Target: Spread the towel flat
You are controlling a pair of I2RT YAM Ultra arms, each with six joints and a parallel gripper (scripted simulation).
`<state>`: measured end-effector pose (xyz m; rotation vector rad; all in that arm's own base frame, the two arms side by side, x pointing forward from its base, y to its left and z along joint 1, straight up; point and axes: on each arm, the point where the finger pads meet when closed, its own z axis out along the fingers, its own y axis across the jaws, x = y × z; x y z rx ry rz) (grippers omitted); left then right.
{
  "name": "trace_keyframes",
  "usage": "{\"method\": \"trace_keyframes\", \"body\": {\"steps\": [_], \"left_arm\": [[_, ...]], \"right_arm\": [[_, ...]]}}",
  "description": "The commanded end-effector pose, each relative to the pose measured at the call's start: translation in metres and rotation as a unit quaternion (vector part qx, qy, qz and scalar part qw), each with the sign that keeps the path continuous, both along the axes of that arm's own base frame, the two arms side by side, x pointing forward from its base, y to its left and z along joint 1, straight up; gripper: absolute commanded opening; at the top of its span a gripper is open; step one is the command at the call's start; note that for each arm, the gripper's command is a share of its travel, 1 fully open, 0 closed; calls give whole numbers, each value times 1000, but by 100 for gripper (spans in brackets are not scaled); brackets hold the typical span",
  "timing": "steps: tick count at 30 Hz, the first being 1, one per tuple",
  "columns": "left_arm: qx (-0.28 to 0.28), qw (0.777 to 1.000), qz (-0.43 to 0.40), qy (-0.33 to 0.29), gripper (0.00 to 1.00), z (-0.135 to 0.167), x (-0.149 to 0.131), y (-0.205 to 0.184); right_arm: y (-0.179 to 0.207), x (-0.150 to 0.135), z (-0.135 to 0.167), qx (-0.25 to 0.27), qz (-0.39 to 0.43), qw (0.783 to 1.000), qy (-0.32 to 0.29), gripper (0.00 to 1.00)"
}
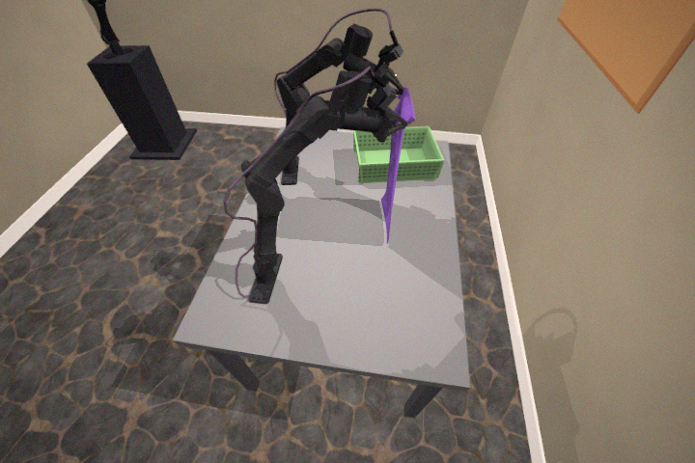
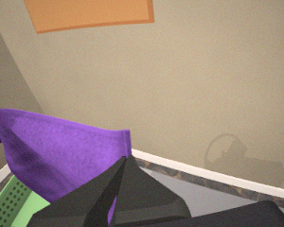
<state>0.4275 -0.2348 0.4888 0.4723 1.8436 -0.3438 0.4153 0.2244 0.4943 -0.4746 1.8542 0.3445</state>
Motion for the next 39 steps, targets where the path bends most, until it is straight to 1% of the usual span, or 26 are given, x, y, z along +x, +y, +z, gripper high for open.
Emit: {"method": "trace_keyframes", "body": {"steps": [1, 9, 10, 12, 13, 15, 16, 20, 21, 23, 24, 26, 27, 28, 29, 35, 36, 38, 39], "left_arm": [[-12, 1000, 9, -27, 0, 23, -3, 11], [-12, 1000, 10, -27, 0, 23, -3, 11], [-14, 999, 11, -30, 0, 20, 8, 7], [-14, 999, 11, -30, 0, 20, 8, 7], [-18, 999, 14, -39, 0, 20, 19, 5], [-18, 999, 15, -39, 0, 20, 19, 5], [-25, 998, 19, -53, 0, 20, 35, 2], [-25, 998, 21, -53, 0, 20, 36, 2], [-33, 997, 26, -69, 0, 20, 56, -2], [-33, 997, 26, -69, 0, 20, 56, -2], [-48, 994, 31, -98, 0, 21, 78, -6], [-48, 994, 31, -98, 0, 21, 78, -6], [-58, 991, 25, -116, 0, 2, 104, -16], [-84, 981, 35, -169, 0, 22, 92, -7], [-94, 977, 36, -187, 0, 22, 92, -7], [-94, 977, 36, -187, 0, 22, 92, -7], [-94, 977, 36, -187, 0, 22, 92, -7], [-94, 977, 36, -187, 0, 22, 92, -7], [-101, 974, 36, -201, 0, 37, 87, -5]], "right_arm": [[-5, -4, 13, 5, -9, 1000, -13, 0], [-5, -4, 13, 5, -9, 1000, -13, 0], [-8, 8, 14, 10, -18, 1000, -22, 0], [-8, 8, 14, 10, -18, 1000, -22, 0], [-9, 20, 14, 14, -25, 999, -30, 0], [-9, 20, 14, 14, -25, 999, -30, 0], [-10, 37, 14, 20, -33, 998, -42, 0], [-10, 37, 14, 20, -33, 998, -42, 0], [-12, 57, 14, 27, -43, 997, -57, 0], [-12, 57, 14, 27, -43, 997, -57, 0], [-13, 80, 15, 35, -53, 995, -74, 0], [-13, 80, 15, 35, -53, 995, -74, 0], [-15, 102, 15, 46, -62, 992, -100, 0], [-15, 102, 15, 46, -62, 992, -100, 0], [-15, 102, 15, 46, -62, 992, -100, 0], [-13, 101, 15, 46, -60, 992, -100, 0], [-18, 89, 33, 53, -60, 990, -115, 0], [-18, 89, 32, 53, -60, 990, -114, 0], [-16, 94, 23, 49, -60, 991, -105, 0]]}}
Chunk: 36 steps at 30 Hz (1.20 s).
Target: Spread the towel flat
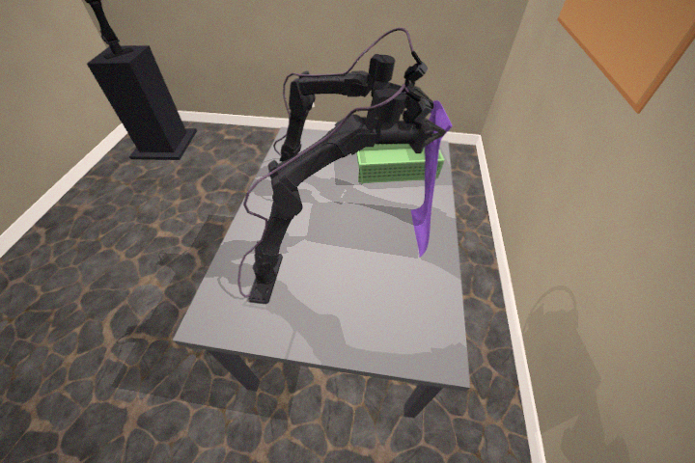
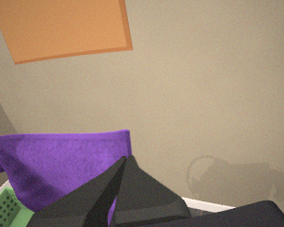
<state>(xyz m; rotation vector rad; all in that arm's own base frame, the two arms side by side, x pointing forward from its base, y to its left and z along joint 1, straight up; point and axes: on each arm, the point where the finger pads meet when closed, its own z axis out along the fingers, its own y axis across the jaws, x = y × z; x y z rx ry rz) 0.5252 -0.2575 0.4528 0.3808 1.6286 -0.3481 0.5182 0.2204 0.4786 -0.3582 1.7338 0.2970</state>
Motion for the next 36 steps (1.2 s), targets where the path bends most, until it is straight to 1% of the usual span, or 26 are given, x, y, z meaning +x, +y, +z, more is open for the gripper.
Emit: {"method": "trace_keyframes", "body": {"steps": [1, 3, 4, 5, 6, 8, 9, 10, 11, 13, 14, 16, 17, 18, 19, 21, 23, 25, 26, 30, 31, 36], "left_arm": [[-51, 993, 15, -106, 0, 78, -12, 18], [-44, 995, 15, -91, 0, 60, 0, 13], [-44, 995, 15, -90, 0, 59, 1, 12], [-61, 990, 11, -127, 0, 58, 20, 6], [-69, 987, 18, -146, 0, 38, 26, 6], [-70, 986, 19, -148, 0, 38, 26, 6], [-97, 974, 20, -204, 0, 58, 37, 5], [-94, 975, 21, -199, 0, 38, 43, 2], [-97, 974, 21, -206, 0, 45, 41, 3], [-97, 974, 21, -206, 0, 45, 41, 3], [-103, 970, 21, -218, 0, 58, 37, 5], [-103, 970, 21, -218, 0, 58, 37, 5], [-103, 970, 21, -218, 0, 58, 37, 5], [-108, 967, 21, -229, 0, 73, 28, 9], [-110, 966, 21, -234, 0, 79, 24, 11], [-110, 966, 21, -234, 0, 79, 24, 11], [-105, 969, 21, -221, 0, 62, 34, 6], [-104, 970, 21, -220, 0, 61, 35, 6], [-117, 961, 23, -248, 0, 58, 48, 3], [-117, 961, 23, -248, 0, 58, 48, 3], [-122, 958, 24, -259, 0, 58, 52, 2], [-121, 958, 24, -257, 0, 57, 51, 2]], "right_arm": [[-11, -8, 35, 16, -13, 999, -37, 0], [-12, -8, 33, 14, -13, 999, -34, 0], [-11, -8, 33, 14, -13, 999, -34, 0], [-13, 11, 32, 30, -11, 997, -74, 0], [-16, 12, 32, 46, -23, 993, -109, 0], [-16, 12, 32, 46, -23, 993, -109, 0], [-17, 28, 33, 62, -26, 987, -147, 0], [-17, 28, 33, 72, -27, 982, -173, 0], [-17, 28, 33, 74, -28, 980, -180, 0], [-17, 28, 33, 74, -28, 980, -180, 0], [-17, 28, 33, 74, -28, 980, -180, 0], [-16, 28, 33, 74, -27, 980, -180, 0], [-14, 32, 25, 72, -27, 982, -174, 0], [-13, 35, 21, 70, -27, 982, -171, 0], [-15, 29, 41, 78, -27, 978, -190, 0], [-15, 29, 42, 78, -27, 978, -191, 0], [-15, 29, 41, 78, -27, 978, -190, 0], [-15, 29, 41, 78, -27, 978, -190, 0], [-15, 47, 32, 88, -32, 971, -219, 0], [-15, 47, 32, 88, -32, 971, -219, 0], [-16, 51, 32, 93, -33, 968, -231, 0], [-14, 50, 31, 92, -32, 969, -229, 0]]}}
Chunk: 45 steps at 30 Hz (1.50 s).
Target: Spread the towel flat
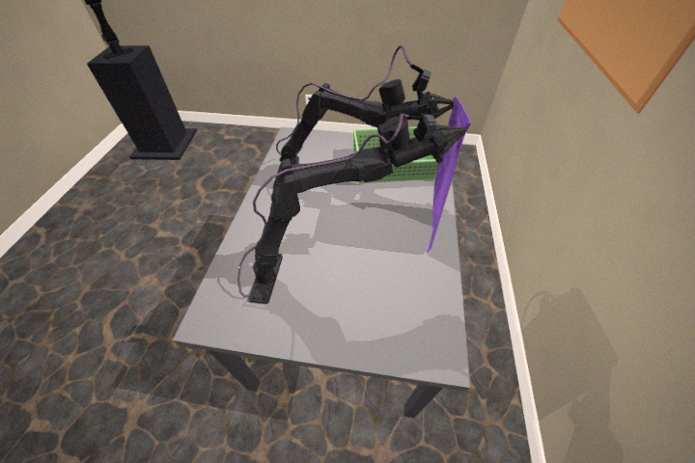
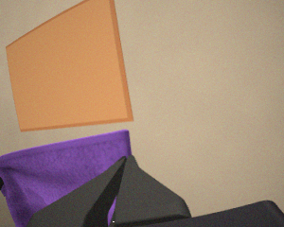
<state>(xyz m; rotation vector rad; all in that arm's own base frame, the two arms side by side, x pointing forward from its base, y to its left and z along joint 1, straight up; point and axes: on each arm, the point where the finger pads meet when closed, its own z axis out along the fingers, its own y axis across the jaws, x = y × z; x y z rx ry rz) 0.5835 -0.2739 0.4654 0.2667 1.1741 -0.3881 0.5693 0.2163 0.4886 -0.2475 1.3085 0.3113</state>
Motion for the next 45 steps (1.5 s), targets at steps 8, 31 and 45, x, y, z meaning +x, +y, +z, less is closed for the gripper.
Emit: {"method": "trace_keyframes", "body": {"steps": [8, 31, 45], "left_arm": [[-4, 1000, 17, -5, 0, 23, -10, 20], [8, 1000, 16, 23, 0, 8, -13, 21], [8, 1000, 16, 23, 0, 8, -13, 21]], "right_arm": [[-12, -7, -2, -3, -13, 1000, 19, 0], [-13, -9, -13, -15, -13, 999, 50, 0], [-13, -9, -13, -15, -13, 999, 50, 0]]}}
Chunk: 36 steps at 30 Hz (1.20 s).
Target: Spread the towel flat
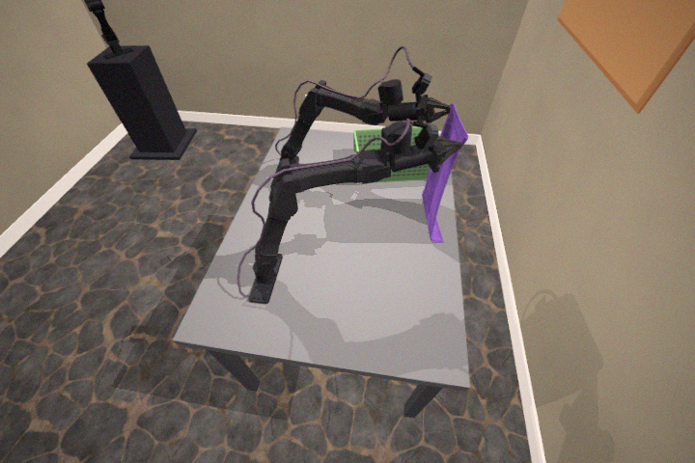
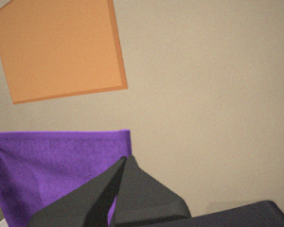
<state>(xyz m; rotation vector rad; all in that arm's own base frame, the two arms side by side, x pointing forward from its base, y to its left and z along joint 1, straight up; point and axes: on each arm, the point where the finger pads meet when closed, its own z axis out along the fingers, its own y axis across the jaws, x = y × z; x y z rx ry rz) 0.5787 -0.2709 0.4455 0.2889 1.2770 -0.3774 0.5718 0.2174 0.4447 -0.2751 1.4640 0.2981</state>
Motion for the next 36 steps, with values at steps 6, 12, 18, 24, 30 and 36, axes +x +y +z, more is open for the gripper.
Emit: {"method": "trace_keyframes", "body": {"steps": [6, 12, 18, 24, 30, 36], "left_arm": [[-13, 999, 16, -25, 0, 28, -8, 18], [-13, 999, 16, -25, 0, 28, -8, 18], [-13, 999, 16, -25, 0, 28, -8, 18], [-13, 999, 16, -25, 0, 28, -8, 18], [-13, 999, 16, -25, 0, 28, -8, 18], [-31, 996, 39, -68, 0, 11, 31, 34]], "right_arm": [[-14, -12, 31, 11, -14, 1000, -24, 0], [-14, -12, 31, 11, -14, 1000, -24, 0], [-14, -12, 31, 11, -14, 1000, -24, 0], [-14, -12, 31, 11, -14, 1000, -24, 0], [-14, -12, 31, 11, -14, 1000, -24, 0], [25, 23, 12, 41, 4, 994, -99, 0]]}}
